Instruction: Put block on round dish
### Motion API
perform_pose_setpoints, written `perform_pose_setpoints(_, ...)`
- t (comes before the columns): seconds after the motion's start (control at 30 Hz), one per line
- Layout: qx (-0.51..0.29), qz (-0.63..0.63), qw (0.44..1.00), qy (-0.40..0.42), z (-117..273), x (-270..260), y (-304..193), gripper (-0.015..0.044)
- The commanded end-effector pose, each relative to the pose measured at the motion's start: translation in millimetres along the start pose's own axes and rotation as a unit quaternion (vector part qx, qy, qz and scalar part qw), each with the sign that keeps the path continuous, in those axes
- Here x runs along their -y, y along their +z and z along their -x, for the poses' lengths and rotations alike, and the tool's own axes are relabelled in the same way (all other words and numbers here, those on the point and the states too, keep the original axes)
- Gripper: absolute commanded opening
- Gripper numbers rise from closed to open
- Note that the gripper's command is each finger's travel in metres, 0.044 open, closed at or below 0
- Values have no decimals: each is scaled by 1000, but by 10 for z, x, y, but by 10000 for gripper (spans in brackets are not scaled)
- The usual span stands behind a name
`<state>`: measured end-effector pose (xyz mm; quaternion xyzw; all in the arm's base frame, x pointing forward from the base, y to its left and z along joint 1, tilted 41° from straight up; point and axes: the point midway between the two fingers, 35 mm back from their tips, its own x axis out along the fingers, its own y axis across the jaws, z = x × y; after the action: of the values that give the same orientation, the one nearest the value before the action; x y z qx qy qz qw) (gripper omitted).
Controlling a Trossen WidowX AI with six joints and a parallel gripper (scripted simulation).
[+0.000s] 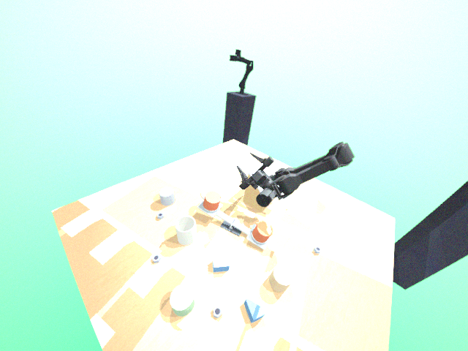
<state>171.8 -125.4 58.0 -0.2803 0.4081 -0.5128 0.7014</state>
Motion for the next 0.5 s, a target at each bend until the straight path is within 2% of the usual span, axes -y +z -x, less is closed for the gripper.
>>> perform_pose_setpoints(0.0,-1,1,1000,1,-1,-2,-1,426)
perform_pose_setpoints(0.03,-4,3,1000,3,-6,-7,-6,440)
perform_pose_setpoints(0.47,-123,103,981,110,-147,-228,-222,440)
